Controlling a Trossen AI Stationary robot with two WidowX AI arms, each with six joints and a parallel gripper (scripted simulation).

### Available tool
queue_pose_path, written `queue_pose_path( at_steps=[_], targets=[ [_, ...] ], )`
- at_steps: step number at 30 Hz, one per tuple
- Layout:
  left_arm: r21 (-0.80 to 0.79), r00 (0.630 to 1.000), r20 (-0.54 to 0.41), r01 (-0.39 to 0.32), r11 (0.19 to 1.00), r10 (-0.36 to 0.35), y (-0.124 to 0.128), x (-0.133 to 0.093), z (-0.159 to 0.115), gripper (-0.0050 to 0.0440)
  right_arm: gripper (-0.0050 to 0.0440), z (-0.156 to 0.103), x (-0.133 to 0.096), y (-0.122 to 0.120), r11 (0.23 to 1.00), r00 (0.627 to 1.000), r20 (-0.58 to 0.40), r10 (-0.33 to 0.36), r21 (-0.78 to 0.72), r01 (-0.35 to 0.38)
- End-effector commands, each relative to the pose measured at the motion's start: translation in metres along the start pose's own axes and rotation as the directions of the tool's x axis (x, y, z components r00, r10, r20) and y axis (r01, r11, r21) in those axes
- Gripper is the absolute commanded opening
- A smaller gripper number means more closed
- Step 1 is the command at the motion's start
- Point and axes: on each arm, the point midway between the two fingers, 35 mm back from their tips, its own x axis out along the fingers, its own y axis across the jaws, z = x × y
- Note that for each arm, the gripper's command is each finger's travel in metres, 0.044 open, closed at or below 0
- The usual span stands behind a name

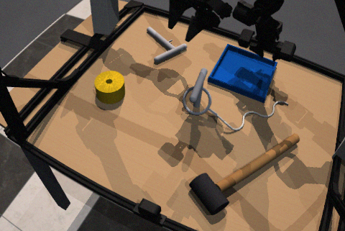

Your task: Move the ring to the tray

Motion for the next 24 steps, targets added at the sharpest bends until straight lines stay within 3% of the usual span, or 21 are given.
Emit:
queue_pose_path(
  at_steps=[1, 11, 17, 19, 24],
  targets=[
    [-0.005, 0.998, 0.043, -0.051, 0.999, 0.051, 0.013, -0.017, -0.004, 0.0400, 0.0200, -0.013, -0.005, 0.003, 0.986, 0.997, 0.001, 0.077, -0.149, -0.076],
    [-0.060, 0.967, 0.132, -0.209, 0.976, 0.216, 0.046, -0.058, -0.017, 0.0400, 0.0200, -0.057, -0.025, 0.015, 0.835, 0.971, -0.018, 0.236, -0.508, -0.213],
    [-0.153, 0.913, 0.150, -0.358, 0.921, 0.379, 0.074, -0.093, -0.029, 0.0400, 0.0200, -0.125, -0.071, 0.048, 0.661, 0.913, -0.113, 0.391, -0.657, -0.364],
    [-0.153, 0.913, 0.150, -0.358, 0.921, 0.379, 0.074, -0.093, -0.029, 0.0400, 0.0200, -0.125, -0.071, 0.048, 0.661, 0.913, -0.113, 0.391, -0.657, -0.364],
    [-0.176, 0.872, 0.119, -0.452, 0.875, 0.475, 0.089, -0.117, -0.054, 0.0400, 0.0200, -0.184, -0.114, 0.051, 0.472, 0.852, -0.184, 0.490, -0.766, -0.436]
  ],
)
